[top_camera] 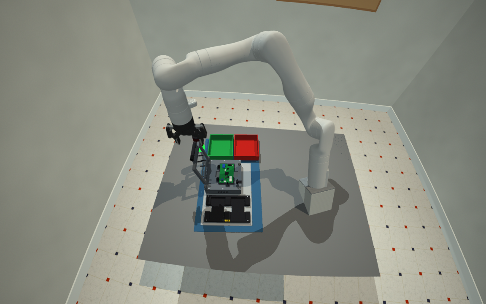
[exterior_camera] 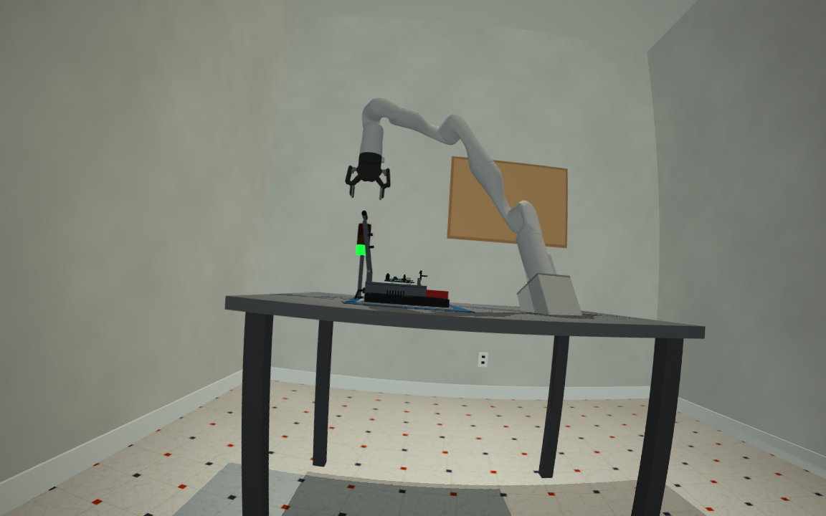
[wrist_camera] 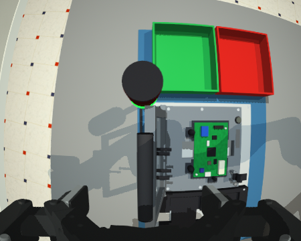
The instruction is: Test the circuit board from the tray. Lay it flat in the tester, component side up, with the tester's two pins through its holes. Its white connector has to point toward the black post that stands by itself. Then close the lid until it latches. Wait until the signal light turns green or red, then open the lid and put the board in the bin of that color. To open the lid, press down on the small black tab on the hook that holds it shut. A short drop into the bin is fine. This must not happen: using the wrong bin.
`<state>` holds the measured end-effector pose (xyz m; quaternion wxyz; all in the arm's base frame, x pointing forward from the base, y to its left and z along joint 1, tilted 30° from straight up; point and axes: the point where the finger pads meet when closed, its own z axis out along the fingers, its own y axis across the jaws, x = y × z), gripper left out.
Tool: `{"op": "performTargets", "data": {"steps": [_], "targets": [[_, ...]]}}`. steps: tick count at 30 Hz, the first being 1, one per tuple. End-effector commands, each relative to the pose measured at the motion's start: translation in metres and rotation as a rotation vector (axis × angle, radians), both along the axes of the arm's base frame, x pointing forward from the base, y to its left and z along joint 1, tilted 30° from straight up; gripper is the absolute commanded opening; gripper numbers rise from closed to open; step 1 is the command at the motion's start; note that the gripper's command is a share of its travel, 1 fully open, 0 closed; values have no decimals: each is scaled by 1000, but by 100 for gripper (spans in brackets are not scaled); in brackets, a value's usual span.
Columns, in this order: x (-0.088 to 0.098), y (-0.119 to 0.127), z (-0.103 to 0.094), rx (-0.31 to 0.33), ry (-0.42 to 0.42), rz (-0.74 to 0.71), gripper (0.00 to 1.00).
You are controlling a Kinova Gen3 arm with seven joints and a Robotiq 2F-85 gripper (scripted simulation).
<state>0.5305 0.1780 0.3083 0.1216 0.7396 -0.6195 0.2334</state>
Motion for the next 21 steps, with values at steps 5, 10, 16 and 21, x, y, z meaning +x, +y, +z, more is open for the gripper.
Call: {"op": "performTargets", "data": {"steps": [5,10,16,21], "targets": [[0,1,1,1,-2,1,100],[0,1,1,1,-2,1,100],[0,1,1,1,-2,1,100],[-2,0,1,1,-2,1,100]]}}
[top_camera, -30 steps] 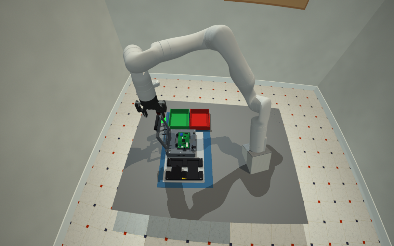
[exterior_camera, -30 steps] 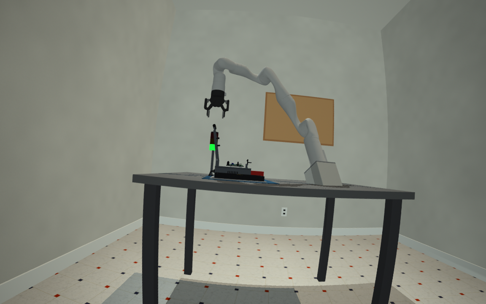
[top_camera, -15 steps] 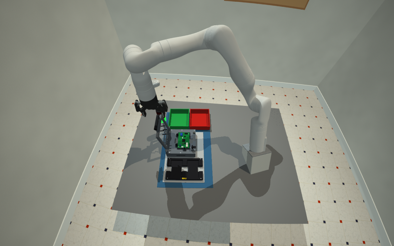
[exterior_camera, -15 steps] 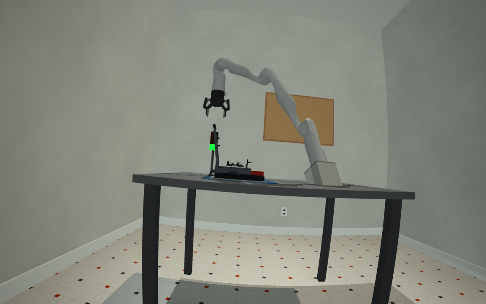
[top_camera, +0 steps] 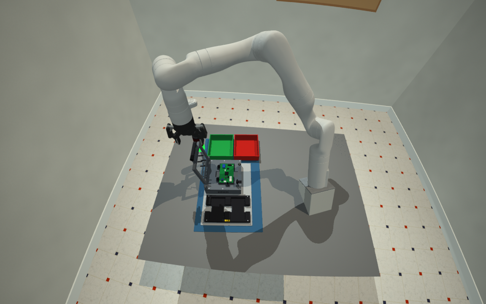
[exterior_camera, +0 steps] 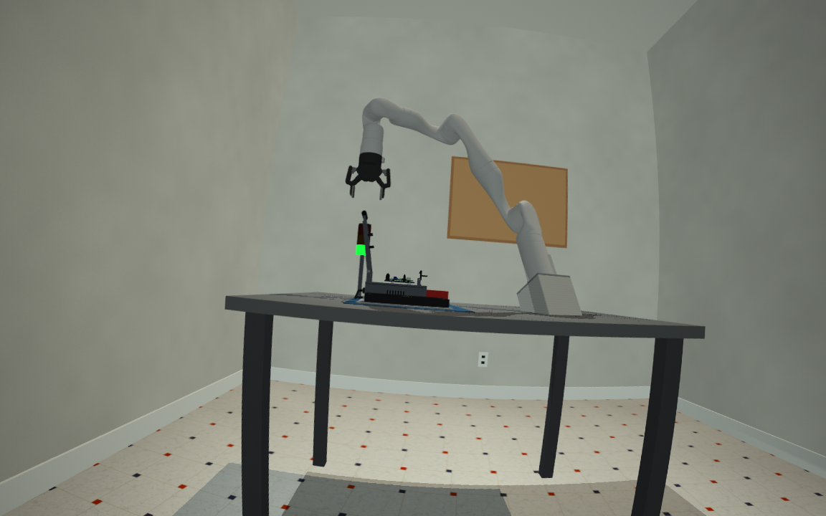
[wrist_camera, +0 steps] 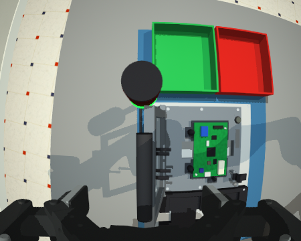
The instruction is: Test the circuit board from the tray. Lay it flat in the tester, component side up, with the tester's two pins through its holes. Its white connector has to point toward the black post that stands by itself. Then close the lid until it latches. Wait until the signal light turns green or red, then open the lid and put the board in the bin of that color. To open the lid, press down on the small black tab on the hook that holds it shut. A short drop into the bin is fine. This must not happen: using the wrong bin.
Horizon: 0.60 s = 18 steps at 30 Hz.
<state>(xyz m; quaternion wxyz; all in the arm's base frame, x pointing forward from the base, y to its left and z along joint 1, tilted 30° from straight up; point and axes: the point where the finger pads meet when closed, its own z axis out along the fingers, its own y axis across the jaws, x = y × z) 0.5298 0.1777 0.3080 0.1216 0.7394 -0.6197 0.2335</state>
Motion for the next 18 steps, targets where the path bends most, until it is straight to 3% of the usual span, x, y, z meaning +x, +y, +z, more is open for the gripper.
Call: {"op": "performTargets", "data": {"steps": [1,15,18], "targets": [[-2,0,1,1,-1,2,100],[-35,-7,-3,1,-1,2,100],[-49,-10,-4,1,-1,2,100]]}}
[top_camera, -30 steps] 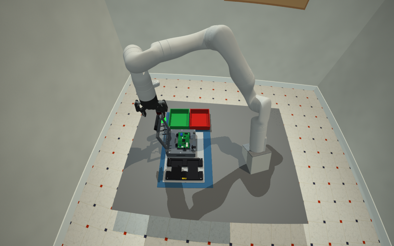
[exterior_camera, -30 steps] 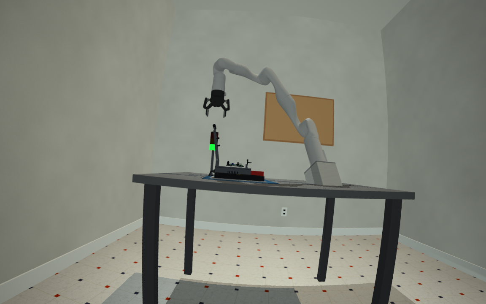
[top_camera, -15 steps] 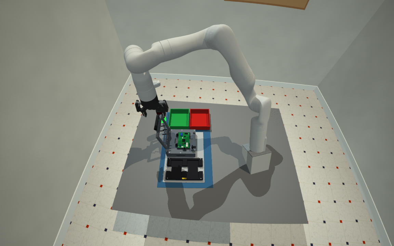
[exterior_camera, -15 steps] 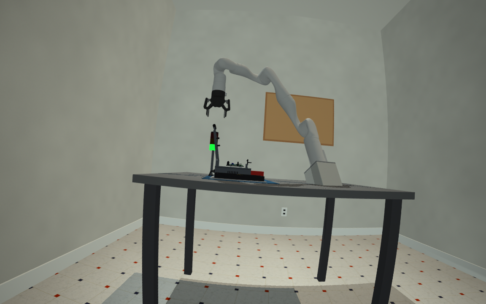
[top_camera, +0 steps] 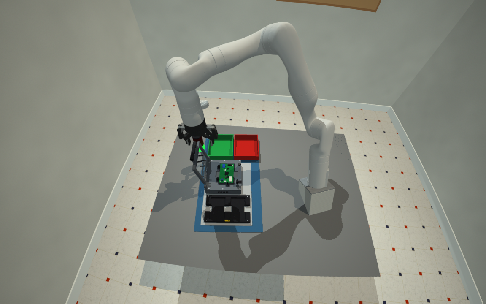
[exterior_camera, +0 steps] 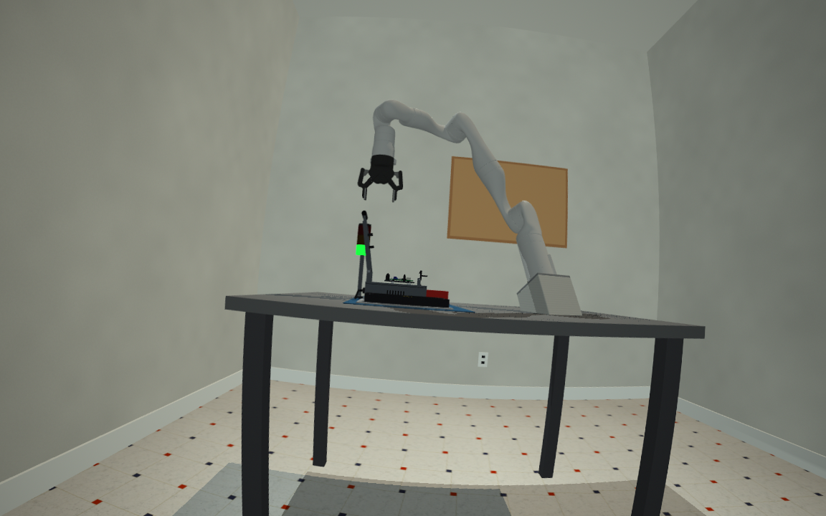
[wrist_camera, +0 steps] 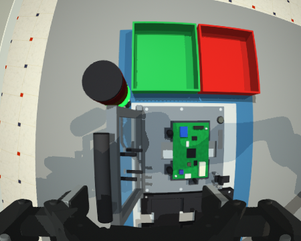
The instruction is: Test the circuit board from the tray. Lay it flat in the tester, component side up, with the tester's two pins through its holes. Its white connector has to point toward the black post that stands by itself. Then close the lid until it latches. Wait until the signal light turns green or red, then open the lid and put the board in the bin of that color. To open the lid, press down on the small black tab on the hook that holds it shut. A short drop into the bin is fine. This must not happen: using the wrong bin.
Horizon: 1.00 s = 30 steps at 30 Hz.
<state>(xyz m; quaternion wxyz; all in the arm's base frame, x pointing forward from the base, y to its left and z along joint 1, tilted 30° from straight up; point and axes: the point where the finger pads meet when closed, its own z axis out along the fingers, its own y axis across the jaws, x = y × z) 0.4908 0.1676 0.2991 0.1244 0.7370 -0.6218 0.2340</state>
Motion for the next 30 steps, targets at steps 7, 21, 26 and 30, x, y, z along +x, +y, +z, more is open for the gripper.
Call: {"op": "performTargets", "data": {"steps": [7,21,26,30], "targets": [[-46,-7,0,6,-2,9,100],[-86,-16,-4,6,-2,9,100],[-89,-16,-5,6,-2,9,100],[-89,-16,-5,6,-2,9,100]]}}
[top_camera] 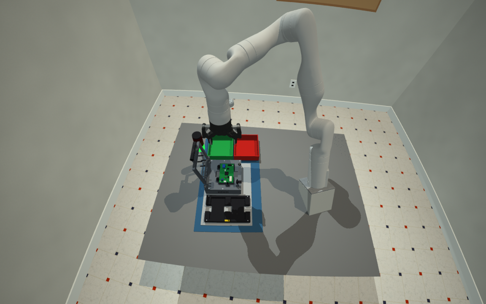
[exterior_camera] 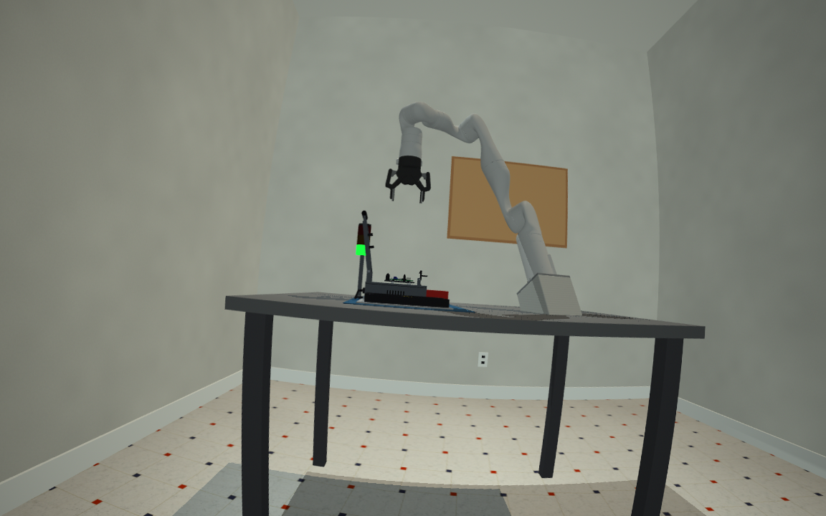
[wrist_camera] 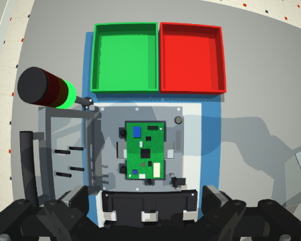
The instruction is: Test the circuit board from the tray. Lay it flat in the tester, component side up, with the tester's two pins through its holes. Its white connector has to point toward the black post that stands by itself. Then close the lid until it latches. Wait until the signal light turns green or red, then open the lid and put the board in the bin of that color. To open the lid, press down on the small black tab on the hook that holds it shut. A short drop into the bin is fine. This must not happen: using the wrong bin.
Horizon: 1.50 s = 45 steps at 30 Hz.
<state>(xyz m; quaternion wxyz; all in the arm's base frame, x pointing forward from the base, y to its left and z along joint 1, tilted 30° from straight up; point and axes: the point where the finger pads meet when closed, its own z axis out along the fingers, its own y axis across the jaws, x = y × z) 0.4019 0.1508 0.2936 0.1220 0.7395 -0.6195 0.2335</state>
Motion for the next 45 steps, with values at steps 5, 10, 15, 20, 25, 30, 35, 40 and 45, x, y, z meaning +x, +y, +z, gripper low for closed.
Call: {"op": "performTargets", "data": {"steps": [5,10,15,20,25,30,35,40,45], "targets": [[0,0,0,2,-2,1,100],[1,-3,-6,2,-2,1,100],[4,-10,-18,2,-2,1,100],[6,-15,-28,2,-2,1,100],[11,-26,-49,2,-2,1,100],[17,-40,-73,2,-2,1,100],[20,-48,-89,2,-2,1,100],[26,-62,-114,2,-2,1,100],[31,-74,-136,2,-2,1,100]]}}
